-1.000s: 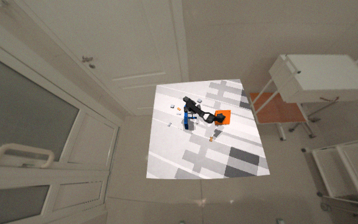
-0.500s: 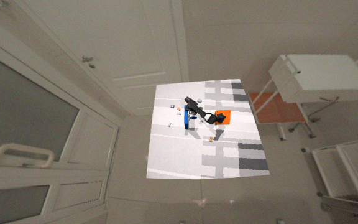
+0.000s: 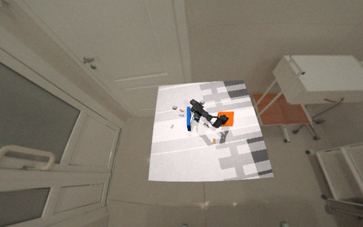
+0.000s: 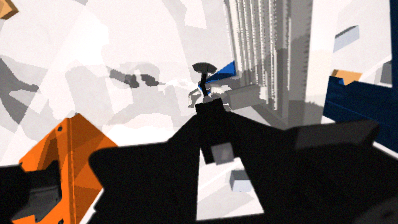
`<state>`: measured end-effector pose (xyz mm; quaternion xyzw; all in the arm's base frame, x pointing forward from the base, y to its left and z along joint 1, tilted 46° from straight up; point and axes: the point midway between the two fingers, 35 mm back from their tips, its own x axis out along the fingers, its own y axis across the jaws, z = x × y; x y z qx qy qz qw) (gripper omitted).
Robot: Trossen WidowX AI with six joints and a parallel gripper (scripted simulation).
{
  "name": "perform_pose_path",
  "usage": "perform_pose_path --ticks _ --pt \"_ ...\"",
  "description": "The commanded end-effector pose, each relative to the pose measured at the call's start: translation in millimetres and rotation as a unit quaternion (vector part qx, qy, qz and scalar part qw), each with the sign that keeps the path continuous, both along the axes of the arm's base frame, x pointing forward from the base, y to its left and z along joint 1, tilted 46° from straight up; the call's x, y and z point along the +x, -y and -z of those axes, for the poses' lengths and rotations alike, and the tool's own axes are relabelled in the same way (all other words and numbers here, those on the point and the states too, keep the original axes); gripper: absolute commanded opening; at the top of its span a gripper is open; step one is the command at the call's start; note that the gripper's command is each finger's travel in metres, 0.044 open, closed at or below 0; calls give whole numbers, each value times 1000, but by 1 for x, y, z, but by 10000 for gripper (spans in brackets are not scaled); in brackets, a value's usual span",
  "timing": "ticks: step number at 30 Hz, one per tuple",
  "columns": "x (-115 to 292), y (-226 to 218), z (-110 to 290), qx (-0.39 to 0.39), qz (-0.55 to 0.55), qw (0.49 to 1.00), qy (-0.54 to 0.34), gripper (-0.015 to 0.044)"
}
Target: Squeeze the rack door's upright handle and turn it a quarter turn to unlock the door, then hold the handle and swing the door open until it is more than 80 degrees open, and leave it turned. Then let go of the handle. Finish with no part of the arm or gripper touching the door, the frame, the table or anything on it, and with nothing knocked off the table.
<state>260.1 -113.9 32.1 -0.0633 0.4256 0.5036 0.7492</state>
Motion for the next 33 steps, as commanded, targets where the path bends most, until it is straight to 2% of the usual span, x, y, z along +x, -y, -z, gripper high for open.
perform_pose_path --ticks 1,33 --pt "-6 -6 -4 6 31 999 -27 10" --pt "-39 -61 -53 43 217 951 -215 10"
